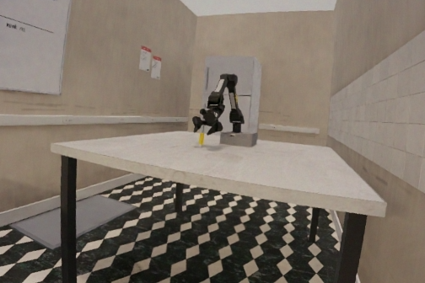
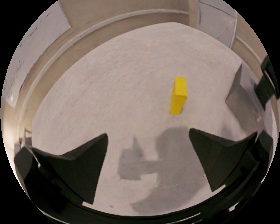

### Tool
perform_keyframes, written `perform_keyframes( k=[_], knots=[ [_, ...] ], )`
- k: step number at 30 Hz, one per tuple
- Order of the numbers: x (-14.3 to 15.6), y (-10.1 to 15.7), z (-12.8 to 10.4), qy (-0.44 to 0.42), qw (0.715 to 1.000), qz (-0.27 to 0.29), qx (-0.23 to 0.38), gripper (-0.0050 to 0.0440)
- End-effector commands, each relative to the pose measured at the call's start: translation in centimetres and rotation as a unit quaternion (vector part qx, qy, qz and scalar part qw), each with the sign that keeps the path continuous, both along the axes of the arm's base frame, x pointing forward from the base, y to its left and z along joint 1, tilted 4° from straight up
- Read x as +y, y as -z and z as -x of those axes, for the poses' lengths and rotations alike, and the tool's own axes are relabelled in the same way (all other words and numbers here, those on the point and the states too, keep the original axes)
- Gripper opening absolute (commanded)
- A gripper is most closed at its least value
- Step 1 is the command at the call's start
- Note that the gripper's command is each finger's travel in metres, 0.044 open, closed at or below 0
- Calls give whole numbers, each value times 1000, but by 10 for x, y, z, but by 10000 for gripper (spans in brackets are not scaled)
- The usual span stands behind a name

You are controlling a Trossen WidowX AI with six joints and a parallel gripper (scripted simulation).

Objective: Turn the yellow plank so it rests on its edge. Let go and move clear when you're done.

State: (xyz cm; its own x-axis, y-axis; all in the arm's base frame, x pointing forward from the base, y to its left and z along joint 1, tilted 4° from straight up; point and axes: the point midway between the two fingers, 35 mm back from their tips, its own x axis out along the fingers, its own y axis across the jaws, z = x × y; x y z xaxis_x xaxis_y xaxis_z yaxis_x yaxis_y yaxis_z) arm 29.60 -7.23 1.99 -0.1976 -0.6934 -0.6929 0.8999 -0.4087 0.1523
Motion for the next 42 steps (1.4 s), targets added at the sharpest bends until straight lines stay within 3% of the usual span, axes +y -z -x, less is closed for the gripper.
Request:
perform_keyframes(
  k=[1, 6, 23, 42],
  knots=[
    [-10, 6, 20, 71, 997, 5, 35, 440],
    [-20, 14, 43, 127, 989, 11, 72, 440],
    [-20, 13, 43, 124, 990, 11, 72, 440],
    [-47, 42, 66, 122, 989, 12, 81, 440]
  ],
)
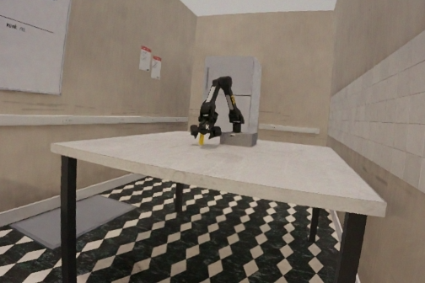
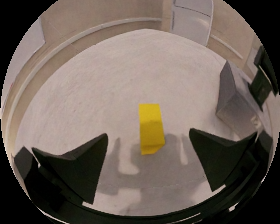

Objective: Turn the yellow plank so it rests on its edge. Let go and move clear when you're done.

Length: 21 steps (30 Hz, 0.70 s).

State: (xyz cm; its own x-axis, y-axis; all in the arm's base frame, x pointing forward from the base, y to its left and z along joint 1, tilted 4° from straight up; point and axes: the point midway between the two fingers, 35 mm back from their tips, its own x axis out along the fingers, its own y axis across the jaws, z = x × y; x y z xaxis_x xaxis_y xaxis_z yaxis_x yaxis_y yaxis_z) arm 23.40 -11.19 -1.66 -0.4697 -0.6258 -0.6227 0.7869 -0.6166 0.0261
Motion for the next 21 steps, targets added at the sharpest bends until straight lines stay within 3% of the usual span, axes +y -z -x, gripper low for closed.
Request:
perform_keyframes(
  k=[1, 19, 20, 21],
  knots=[
    [-9, 7, 5, -1, 1000, 1, 0, 440],
    [-12, 10, 5, -1, 1000, 1, -6, 440],
    [-12, 10, 5, -1, 1000, 1, -6, 43],
    [-12, 10, 5, -1, 1000, 1, -6, 43]
  ],
)
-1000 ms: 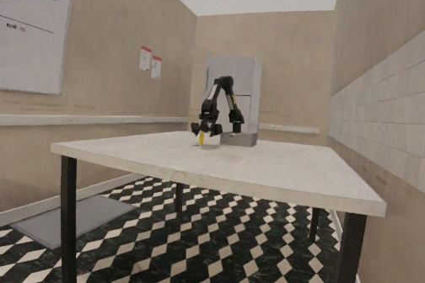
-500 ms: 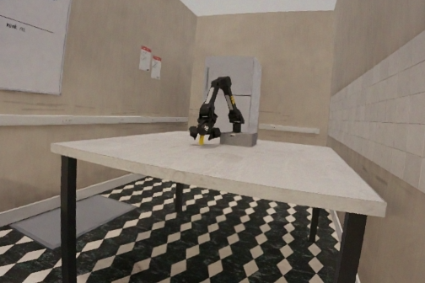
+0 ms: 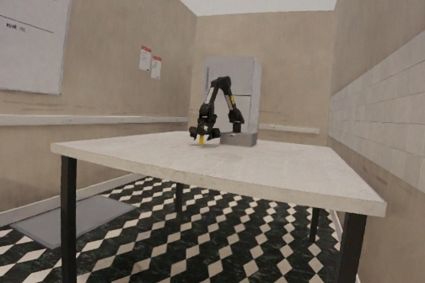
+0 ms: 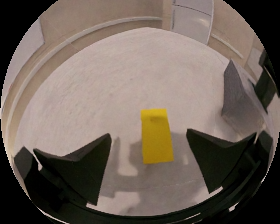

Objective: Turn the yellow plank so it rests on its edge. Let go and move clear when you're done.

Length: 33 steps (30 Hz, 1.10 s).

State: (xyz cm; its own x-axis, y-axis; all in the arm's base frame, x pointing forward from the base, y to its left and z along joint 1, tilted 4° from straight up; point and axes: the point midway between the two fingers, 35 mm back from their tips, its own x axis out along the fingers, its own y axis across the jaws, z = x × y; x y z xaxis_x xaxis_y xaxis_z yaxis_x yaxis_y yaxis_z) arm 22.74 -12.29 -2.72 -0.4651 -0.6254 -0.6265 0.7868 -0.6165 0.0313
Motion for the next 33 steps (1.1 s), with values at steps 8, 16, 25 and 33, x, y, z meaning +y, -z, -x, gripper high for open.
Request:
perform_keyframes(
  k=[8, 16, 25, 33],
  knots=[
    [-1, -1, -2, -1, 1000, 1, -3, 43],
    [-1, -1, -2, 0, 1000, 0, -3, 43],
    [-1, -1, -2, 0, 1000, 0, -3, 43],
    [-1, -9, -5, 0, 1000, 1, -14, 43]
  ],
)
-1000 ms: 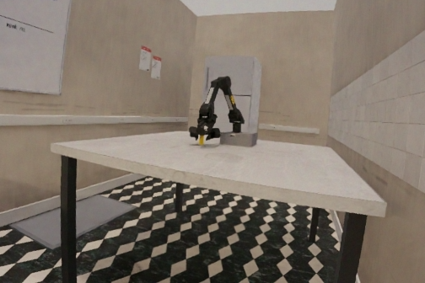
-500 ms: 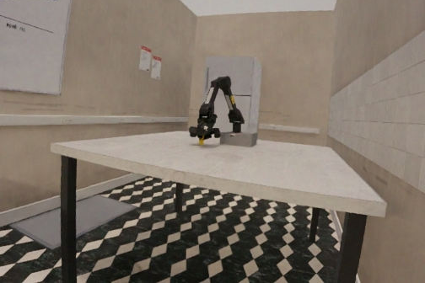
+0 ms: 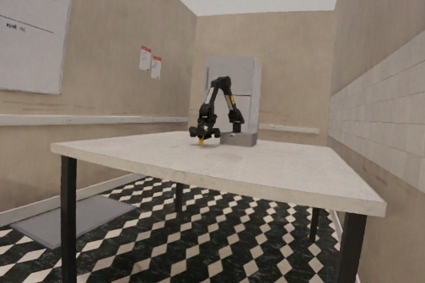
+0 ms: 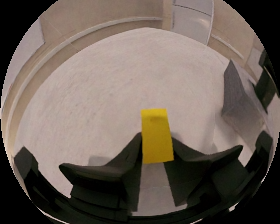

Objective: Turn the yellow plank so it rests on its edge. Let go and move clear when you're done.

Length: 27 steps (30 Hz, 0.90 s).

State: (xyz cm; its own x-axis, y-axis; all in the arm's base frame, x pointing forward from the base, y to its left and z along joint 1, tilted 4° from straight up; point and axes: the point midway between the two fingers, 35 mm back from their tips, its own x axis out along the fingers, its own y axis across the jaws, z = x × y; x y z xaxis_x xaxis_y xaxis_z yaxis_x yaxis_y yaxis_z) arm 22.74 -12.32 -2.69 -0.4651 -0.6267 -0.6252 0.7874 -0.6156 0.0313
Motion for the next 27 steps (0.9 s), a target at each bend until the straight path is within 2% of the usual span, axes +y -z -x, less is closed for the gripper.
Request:
perform_keyframes(
  k=[1, 18, 27],
  knots=[
    [0, -10, -5, 0, 1000, 0, -15, 43],
    [1, -20, -5, 0, 1000, 0, -16, 43],
    [0, -19, -1, 1, 999, -26, -29, 43]
  ],
)
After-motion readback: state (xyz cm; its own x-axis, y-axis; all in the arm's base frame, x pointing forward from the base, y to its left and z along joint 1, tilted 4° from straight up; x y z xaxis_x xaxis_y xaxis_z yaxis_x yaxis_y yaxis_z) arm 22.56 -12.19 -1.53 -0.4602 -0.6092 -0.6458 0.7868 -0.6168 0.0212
